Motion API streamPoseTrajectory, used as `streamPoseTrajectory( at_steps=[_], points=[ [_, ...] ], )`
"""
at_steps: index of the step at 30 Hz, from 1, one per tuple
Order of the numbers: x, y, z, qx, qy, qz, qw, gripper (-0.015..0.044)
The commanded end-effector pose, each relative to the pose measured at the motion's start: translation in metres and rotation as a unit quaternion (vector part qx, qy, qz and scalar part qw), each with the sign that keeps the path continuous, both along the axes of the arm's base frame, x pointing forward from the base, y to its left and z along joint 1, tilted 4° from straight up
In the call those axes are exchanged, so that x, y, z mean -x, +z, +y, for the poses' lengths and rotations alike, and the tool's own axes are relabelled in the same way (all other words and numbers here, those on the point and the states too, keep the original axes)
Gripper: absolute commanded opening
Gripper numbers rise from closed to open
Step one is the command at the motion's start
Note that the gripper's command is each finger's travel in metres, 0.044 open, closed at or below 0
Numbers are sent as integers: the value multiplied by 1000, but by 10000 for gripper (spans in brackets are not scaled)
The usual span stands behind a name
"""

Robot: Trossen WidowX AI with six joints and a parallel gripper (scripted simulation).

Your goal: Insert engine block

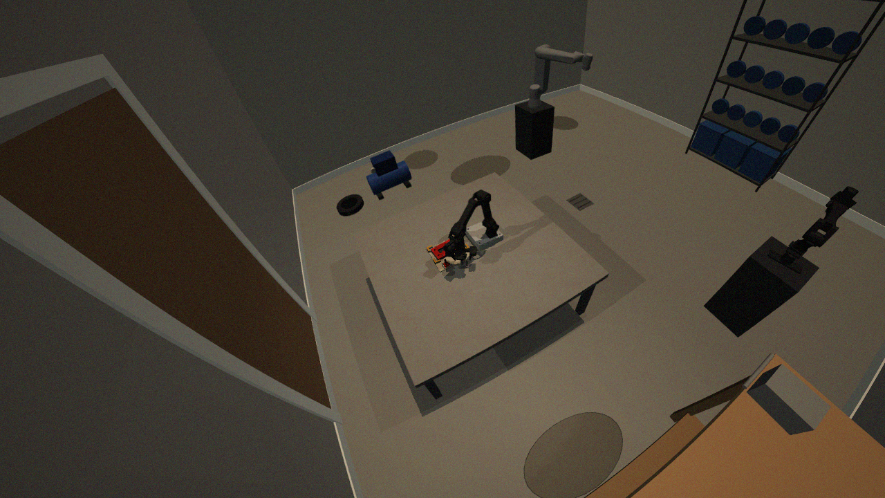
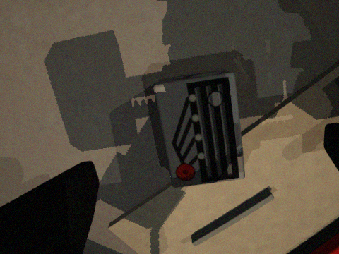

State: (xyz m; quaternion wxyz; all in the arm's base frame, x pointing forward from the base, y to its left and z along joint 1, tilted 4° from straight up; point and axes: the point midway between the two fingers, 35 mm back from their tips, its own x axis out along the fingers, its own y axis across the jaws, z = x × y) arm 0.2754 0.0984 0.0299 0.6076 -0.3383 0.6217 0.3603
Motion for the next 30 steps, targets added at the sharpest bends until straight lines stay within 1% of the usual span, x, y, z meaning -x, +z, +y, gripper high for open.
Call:
streamPoseTrajectory(
  at_steps=[1,22,30],
  points=[
    [1,-6,0,2,2,1,1000,440],
    [3,-38,0,2,2,1,1000,440],
    [3,-38,0,2,2,1,1000,230]
  ],
)
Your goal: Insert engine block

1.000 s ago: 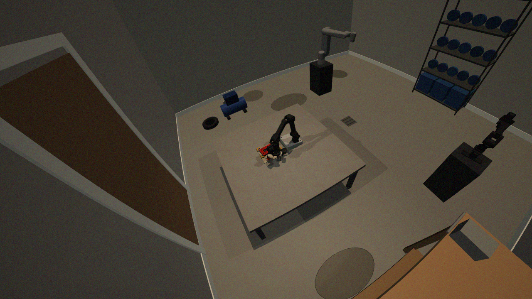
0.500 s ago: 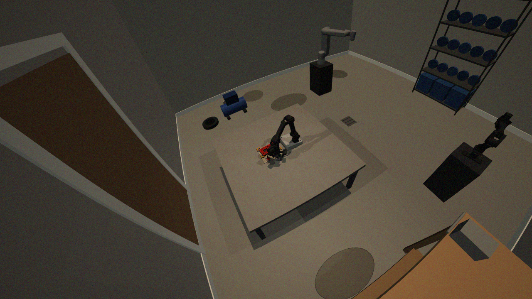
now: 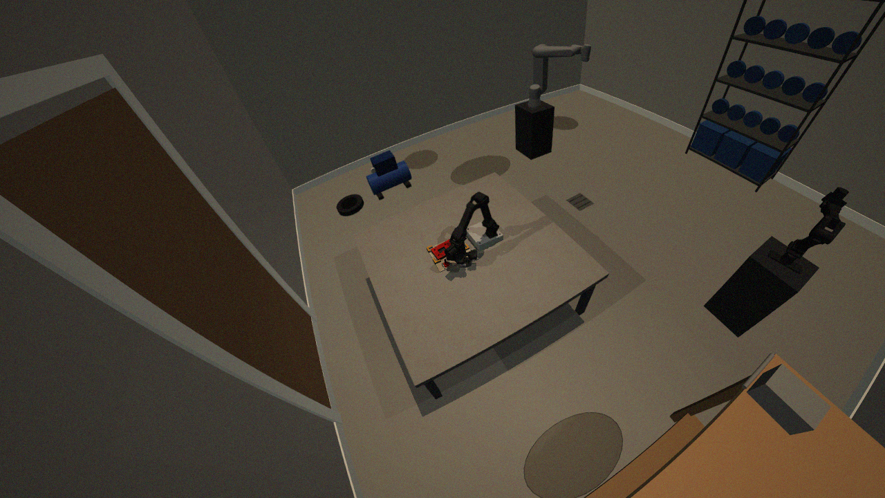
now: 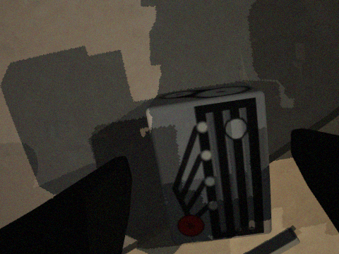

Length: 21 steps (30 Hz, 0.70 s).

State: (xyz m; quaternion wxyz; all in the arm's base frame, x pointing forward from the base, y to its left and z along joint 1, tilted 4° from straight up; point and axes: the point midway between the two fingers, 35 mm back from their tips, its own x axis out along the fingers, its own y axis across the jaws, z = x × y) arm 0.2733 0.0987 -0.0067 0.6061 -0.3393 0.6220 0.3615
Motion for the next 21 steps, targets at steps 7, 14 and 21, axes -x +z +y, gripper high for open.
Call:
streamPoseTrajectory(
  at_steps=[7,14,21],
  points=[
    [1,-1,0,2,0,0,1000,125],
    [-1,3,0,2,0,0,1000,0],
    [-5,24,1,1,0,0,1000,0]
  ],
)
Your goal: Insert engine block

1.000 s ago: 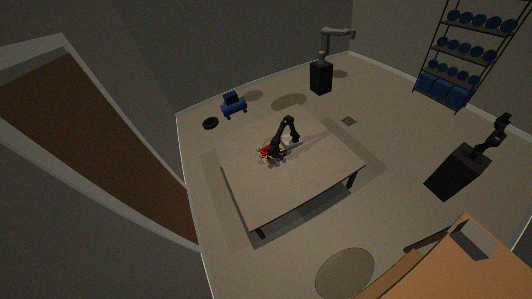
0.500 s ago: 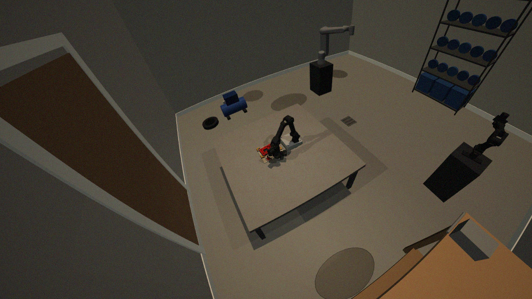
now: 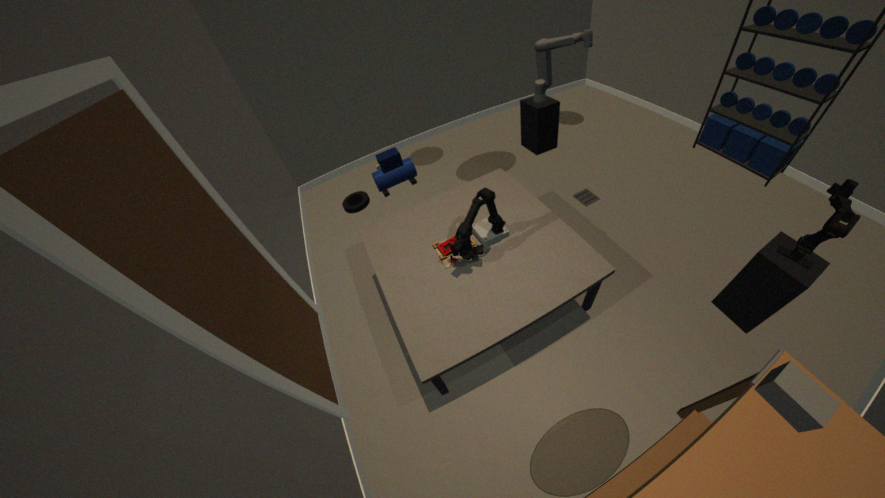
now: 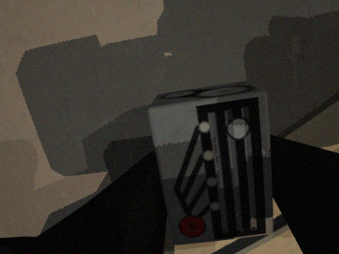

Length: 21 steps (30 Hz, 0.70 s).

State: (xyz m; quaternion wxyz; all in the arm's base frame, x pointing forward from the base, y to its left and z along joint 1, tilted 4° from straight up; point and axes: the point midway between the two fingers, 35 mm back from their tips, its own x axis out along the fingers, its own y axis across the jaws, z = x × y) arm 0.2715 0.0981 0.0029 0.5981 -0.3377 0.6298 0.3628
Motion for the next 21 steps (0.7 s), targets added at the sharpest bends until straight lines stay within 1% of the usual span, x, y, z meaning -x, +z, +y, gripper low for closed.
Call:
streamPoseTrajectory(
  at_steps=[1,21],
  points=[
    [-8,17,2,-2,0,-11,1000,0],
    [-11,81,1,-2,0,-11,1000,0]
  ],
)
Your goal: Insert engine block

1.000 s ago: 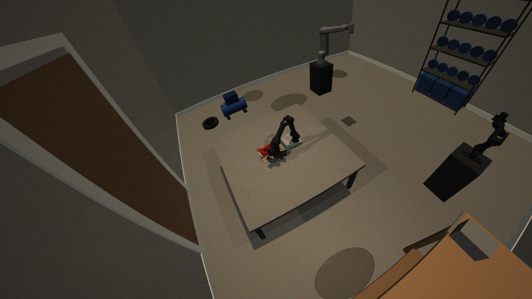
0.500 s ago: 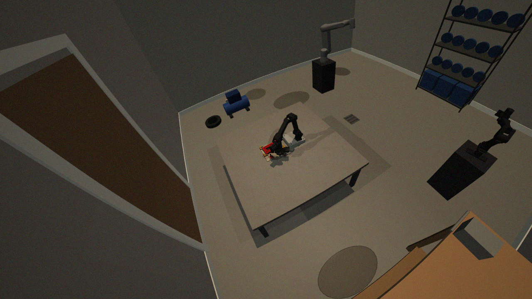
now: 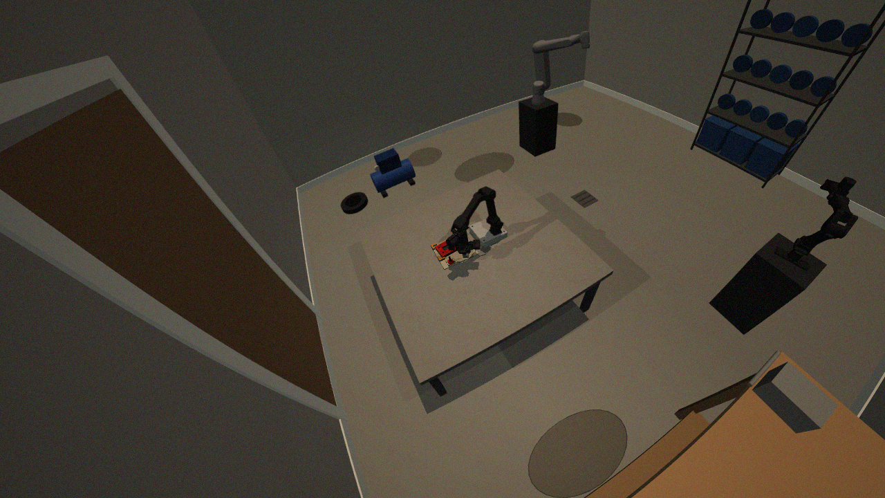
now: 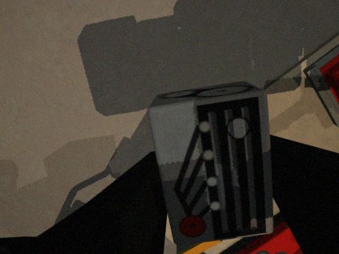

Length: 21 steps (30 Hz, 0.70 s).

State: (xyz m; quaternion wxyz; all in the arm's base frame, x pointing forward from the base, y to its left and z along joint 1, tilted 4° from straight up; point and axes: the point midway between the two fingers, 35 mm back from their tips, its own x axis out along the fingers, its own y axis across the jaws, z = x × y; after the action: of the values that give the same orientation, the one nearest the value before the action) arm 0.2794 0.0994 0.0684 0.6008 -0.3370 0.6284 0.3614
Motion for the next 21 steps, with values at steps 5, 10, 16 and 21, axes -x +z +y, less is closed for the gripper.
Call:
streamPoseTrajectory(
  at_steps=[5,10,16,21],
  points=[
    [-1,31,-1,-1,2,-8,1000,0],
    [1,47,-2,-1,2,-8,1000,0],
    [4,46,4,-1,2,-8,1000,0],
    [14,31,32,-3,2,-8,1000,0]
  ],
)
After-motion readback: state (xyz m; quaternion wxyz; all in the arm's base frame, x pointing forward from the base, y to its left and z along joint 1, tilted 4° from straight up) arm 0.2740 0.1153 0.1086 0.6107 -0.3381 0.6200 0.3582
